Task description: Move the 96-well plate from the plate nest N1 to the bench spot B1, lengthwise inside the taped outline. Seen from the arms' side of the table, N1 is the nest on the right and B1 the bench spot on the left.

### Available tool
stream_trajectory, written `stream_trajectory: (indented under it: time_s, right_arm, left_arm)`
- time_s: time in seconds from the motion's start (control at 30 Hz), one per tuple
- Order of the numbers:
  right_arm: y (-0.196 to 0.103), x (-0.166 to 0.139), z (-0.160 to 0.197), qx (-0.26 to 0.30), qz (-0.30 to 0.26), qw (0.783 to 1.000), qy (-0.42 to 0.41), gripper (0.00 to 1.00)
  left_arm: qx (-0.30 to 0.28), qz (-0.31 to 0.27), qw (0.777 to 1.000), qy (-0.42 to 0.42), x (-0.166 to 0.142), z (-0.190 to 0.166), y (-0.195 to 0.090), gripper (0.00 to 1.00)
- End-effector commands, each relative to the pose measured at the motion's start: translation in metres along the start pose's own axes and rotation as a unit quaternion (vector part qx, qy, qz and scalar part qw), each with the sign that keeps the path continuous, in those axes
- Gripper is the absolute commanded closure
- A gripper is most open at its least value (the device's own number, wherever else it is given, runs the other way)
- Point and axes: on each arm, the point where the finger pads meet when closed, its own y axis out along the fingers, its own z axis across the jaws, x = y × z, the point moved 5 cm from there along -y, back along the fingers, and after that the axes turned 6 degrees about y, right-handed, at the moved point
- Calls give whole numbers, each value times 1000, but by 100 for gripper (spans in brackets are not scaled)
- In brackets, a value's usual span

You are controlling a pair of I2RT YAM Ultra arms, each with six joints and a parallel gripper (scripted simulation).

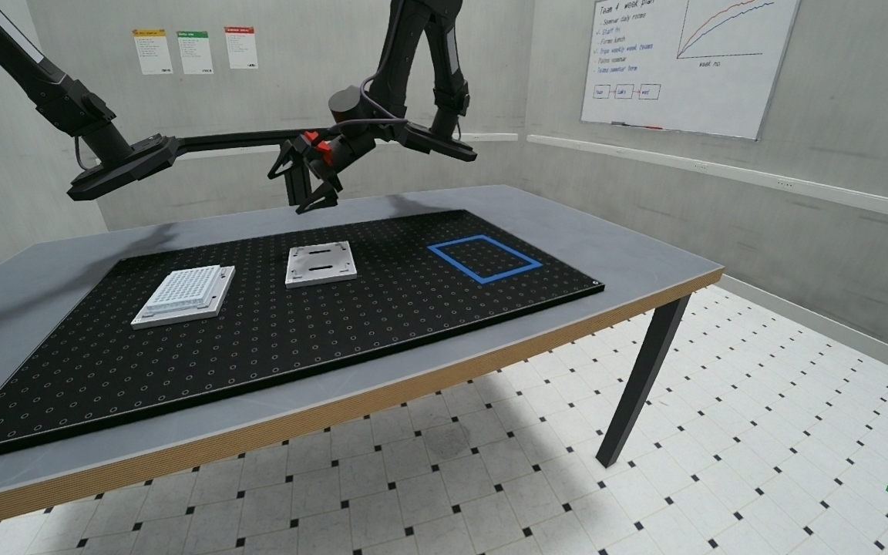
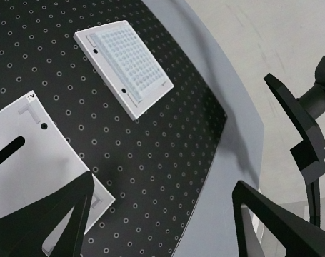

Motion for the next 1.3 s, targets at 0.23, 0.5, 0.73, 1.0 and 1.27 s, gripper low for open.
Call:
stream_trajectory:
  time_s: [0.23,0.5,0.73,1.0,1.27]
  right_arm:
    - [-3,3,-2,-1,-6,1000,3,0]
    - [-3,3,-2,-1,-6,1000,3,0]
    - [-9,2,5,13,-19,1000,15,0]
    - [-35,-63,52,78,2,997,6,0]
    - [-71,-143,113,159,27,987,-2,0]
  left_arm:
    - [-2,-5,1000,2,4,-2,0,0]
    - [-2,-5,1000,2,4,-2,0,0]
    - [41,-20,996,72,12,-6,-10,0]
    - [88,-54,966,239,32,-62,-63,0]
    - [107,-70,938,323,33,-94,-100,0]
